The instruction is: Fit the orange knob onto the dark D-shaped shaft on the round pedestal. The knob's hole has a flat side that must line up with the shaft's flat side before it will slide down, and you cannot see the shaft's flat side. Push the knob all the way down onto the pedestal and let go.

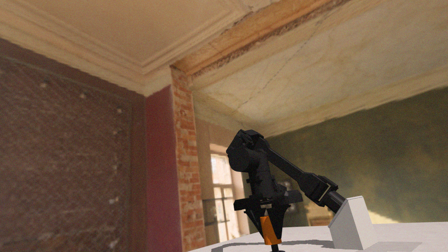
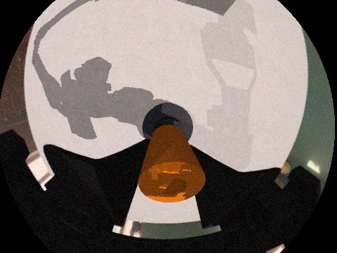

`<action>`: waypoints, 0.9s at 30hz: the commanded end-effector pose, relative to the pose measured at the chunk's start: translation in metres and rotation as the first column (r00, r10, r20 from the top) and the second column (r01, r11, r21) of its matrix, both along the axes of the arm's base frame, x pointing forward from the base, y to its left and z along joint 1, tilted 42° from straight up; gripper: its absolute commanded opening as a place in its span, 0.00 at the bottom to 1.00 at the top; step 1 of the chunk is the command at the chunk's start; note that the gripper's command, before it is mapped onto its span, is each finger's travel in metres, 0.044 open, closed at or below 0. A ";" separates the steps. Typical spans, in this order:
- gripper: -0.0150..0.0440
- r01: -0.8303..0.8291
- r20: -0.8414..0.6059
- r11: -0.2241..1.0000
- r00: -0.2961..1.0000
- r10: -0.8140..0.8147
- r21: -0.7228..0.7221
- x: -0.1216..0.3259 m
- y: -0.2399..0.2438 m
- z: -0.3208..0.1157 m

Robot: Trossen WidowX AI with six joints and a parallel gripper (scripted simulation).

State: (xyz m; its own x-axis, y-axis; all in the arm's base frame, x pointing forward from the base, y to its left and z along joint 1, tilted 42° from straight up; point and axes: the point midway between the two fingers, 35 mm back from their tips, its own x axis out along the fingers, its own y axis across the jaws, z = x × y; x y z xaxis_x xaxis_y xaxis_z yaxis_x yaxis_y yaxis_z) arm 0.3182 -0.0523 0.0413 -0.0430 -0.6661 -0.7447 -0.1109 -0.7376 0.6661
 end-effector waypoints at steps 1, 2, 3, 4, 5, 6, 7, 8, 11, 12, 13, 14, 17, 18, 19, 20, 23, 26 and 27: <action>0.25 -0.071 -0.056 0.997 0.996 0.071 0.003 0.001 0.001 0.002; 0.25 -0.103 -0.085 0.995 0.991 0.103 0.007 0.001 0.002 0.002; 0.25 -0.126 -0.105 0.992 0.986 0.126 0.011 0.002 0.002 0.001; 0.25 -0.133 -0.112 0.991 0.985 0.134 0.012 0.002 0.002 0.001; 0.25 -0.133 -0.112 0.991 0.985 0.134 0.012 0.001 0.002 0.000; 0.25 -0.133 -0.112 0.991 0.985 0.134 0.012 0.001 0.002 0.000; 0.25 -0.133 -0.112 0.991 0.985 0.134 0.012 0.001 0.002 0.000; 0.25 -0.133 -0.112 0.991 0.985 0.134 0.012 0.001 0.002 -0.001; 0.25 -0.133 -0.112 0.991 0.985 0.134 0.012 0.000 0.002 -0.002; 0.25 -0.133 -0.112 0.991 0.985 0.134 0.012 0.000 0.001 -0.003; 0.25 -0.133 -0.112 0.991 0.985 0.134 0.012 0.000 0.001 -0.003; 0.25 -0.133 -0.112 0.991 0.985 0.134 0.012 0.000 0.000 -0.003; 0.25 -0.133 -0.112 0.991 0.985 0.134 0.012 0.000 -0.001 -0.003; 0.25 -0.133 -0.112 0.991 0.985 0.134 0.012 0.000 -0.001 -0.003; 0.25 -0.133 -0.112 0.991 0.985 0.134 0.012 0.000 -0.001 -0.002; 0.25 -0.133 -0.112 0.991 0.985 0.134 0.012 0.000 -0.001 -0.002; 0.25 -0.133 -0.112 0.991 0.985 0.134 0.012 0.000 -0.001 -0.002; 0.25 -0.133 -0.112 0.991 0.985 0.134 0.012 0.000 0.000 0.000; 0.25 -0.133 -0.112 0.991 0.985 0.134 0.012 0.000 0.001 0.001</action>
